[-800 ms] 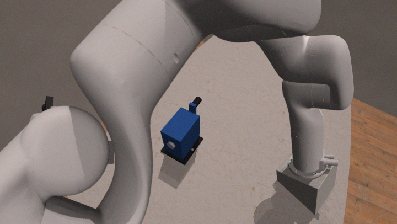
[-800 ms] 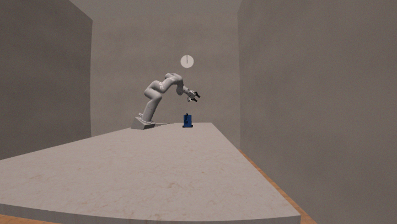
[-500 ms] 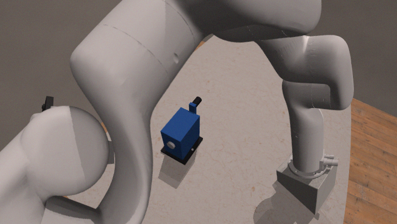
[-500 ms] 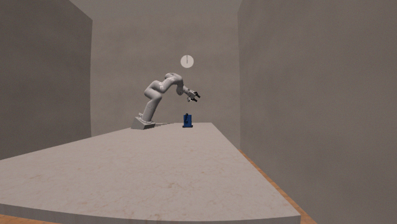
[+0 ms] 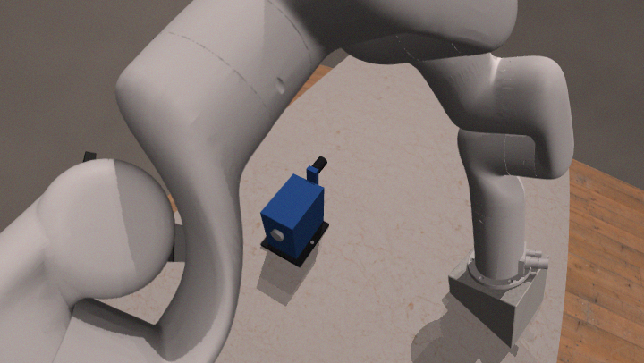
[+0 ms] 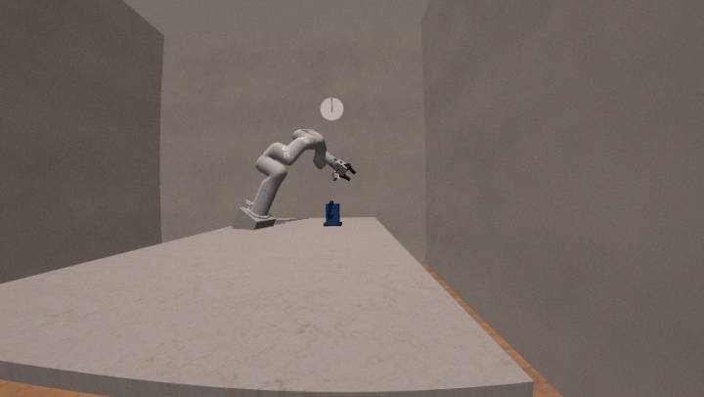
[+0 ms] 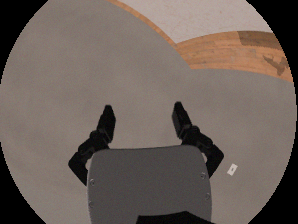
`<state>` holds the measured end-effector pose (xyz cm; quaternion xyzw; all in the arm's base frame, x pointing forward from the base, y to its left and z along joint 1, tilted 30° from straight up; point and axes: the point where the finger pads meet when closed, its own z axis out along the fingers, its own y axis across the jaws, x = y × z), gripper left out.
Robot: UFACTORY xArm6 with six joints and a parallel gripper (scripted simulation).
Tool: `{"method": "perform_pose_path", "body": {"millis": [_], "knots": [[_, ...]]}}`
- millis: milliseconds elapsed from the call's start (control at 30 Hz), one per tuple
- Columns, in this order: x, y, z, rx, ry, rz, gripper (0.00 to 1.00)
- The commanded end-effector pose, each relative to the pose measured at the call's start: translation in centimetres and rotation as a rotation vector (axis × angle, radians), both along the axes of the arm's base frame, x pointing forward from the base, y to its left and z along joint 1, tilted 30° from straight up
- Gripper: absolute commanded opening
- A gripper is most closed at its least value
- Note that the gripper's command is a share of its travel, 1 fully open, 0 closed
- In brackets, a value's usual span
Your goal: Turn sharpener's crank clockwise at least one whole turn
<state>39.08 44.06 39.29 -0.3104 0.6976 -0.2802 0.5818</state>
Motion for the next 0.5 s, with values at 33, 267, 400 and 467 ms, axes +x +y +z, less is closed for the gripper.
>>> {"method": "perform_pose_path", "body": {"millis": [33, 267, 400, 467], "knots": [[2.2, -4.7, 0.2, 0.122, 0.065, -0.101, 1.0], [3.6, -9.0, 0.0, 0.235, 0.12, -0.199, 1.0], [4.3, -12.2, -0.2, 0.323, 0.156, -0.274, 1.0], [4.5, -13.5, -0.3, 0.361, 0.17, -0.307, 1.0]]}}
